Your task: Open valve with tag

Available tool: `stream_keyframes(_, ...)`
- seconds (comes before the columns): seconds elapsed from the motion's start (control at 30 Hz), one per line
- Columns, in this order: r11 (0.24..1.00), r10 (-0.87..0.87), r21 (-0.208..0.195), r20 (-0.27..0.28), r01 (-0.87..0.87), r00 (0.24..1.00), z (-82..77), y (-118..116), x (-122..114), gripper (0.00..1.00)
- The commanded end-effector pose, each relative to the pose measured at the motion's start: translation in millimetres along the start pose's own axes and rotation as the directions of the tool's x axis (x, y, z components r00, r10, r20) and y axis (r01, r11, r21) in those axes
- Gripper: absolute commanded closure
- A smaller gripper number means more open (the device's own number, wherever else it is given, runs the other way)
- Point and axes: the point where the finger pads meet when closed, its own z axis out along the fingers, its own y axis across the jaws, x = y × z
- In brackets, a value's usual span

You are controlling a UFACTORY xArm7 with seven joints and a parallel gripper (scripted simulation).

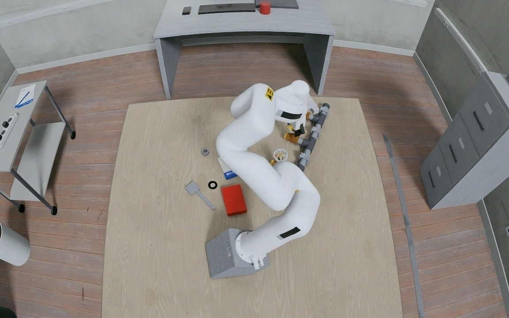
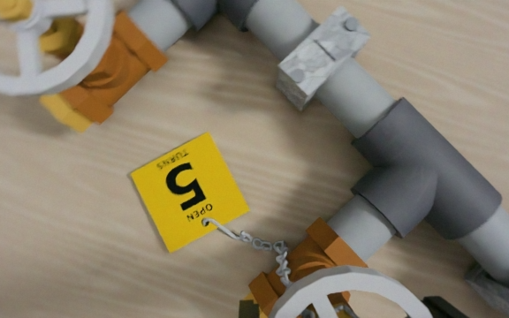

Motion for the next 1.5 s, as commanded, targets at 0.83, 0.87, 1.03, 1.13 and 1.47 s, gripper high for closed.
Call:
stream_keyframes(0.83,0.222,-0.975,-0.009,-0.002,0.975,0.222,-2.3,-2.1,1.2,1.0)
stream_keyframes(0.87,0.175,-0.985,-0.01,-0.001,0.985,0.175,-2.3,-2.1,1.2,1.0)
stream_keyframes(1.03,-0.074,-0.997,-0.013,0.005,0.997,-0.074,-2.3,-2.1,1.2,1.0)
stream_keyframes(1.13,-0.221,-0.975,-0.014,0.008,0.975,-0.221,-2.3,-2.1,1.2,1.0)
stream_keyframes(1.47,-0.637,-0.771,-0.01,0.01,0.771,-0.637,-2.3,-2.1,1.2,1.0)
